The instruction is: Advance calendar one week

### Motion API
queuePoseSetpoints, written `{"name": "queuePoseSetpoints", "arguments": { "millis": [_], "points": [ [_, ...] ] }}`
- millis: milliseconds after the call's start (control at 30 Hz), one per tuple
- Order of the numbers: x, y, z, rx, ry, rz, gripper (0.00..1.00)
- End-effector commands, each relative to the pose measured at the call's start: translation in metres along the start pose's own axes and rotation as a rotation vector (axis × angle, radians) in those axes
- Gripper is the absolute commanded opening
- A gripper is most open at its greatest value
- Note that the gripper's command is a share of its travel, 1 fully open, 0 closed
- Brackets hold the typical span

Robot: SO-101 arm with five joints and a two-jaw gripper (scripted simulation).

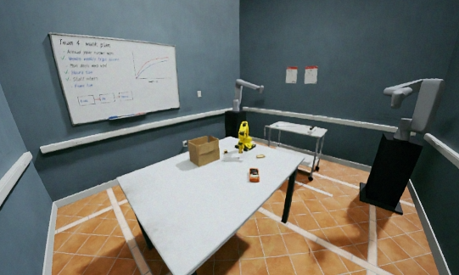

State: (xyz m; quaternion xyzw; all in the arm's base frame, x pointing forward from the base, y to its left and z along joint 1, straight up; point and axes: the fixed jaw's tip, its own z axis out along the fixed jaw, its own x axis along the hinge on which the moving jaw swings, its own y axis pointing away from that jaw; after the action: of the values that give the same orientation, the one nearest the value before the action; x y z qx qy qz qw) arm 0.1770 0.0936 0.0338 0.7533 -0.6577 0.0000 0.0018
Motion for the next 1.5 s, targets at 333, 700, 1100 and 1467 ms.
{"name": "queuePoseSetpoints", "arguments": {
  "millis": [333, 700, 1100, 1467],
  "points": [
    [0.0036, -0.0005, -0.0006, 0.007, -0.004, 0.006, 0.00],
    [0.0036, -0.0005, -0.0005, 0.007, -0.004, 0.006, 0.00],
    [0.0036, -0.0005, 0.0054, 0.007, -0.004, 0.006, 0.00],
    [0.0036, -0.0005, 0.0088, 0.007, -0.004, 0.006, 0.00]
  ]
}}
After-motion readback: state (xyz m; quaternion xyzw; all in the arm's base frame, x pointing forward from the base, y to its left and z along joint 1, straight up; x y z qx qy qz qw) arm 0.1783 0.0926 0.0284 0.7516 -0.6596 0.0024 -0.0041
